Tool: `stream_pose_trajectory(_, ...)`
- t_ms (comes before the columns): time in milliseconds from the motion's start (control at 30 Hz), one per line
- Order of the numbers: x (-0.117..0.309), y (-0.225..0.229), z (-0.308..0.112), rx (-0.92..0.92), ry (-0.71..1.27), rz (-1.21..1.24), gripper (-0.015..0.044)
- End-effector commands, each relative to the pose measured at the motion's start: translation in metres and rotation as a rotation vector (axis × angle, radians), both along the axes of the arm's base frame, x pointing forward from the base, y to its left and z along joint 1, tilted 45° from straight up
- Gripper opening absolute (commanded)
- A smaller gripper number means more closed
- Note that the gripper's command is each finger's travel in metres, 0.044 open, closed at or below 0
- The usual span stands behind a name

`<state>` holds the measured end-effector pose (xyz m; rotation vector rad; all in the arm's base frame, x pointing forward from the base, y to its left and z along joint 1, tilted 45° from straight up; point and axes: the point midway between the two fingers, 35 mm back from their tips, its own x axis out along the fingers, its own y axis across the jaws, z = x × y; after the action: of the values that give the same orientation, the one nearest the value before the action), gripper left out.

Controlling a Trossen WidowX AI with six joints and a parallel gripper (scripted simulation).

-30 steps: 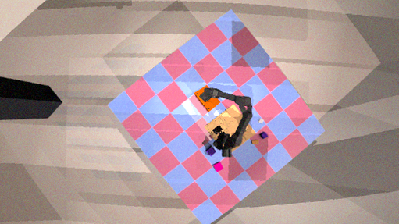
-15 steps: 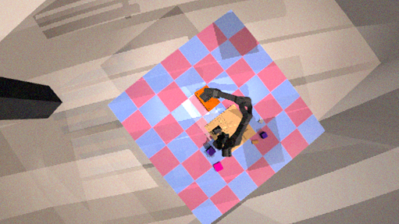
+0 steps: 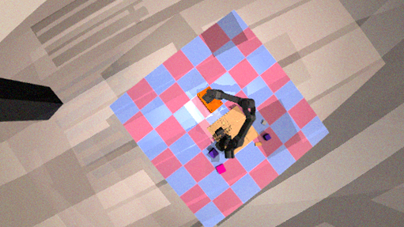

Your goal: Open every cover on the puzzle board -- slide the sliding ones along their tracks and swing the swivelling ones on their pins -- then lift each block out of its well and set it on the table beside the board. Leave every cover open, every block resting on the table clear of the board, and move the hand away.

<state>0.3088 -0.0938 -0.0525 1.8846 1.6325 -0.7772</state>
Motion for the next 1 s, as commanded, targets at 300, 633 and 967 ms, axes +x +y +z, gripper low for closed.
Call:
stream_pose_trajectory(300,0.001,0.011,-0.010,0.007,0.003,-0.004,0.0000)
stream_pose_trajectory(633,0.001,0.018,-0.017,0.008,0.002,-0.004,0.0000)
stream_pose_trajectory(967,0.002,0.023,-0.022,0.009,0.002,-0.004,0.0000)
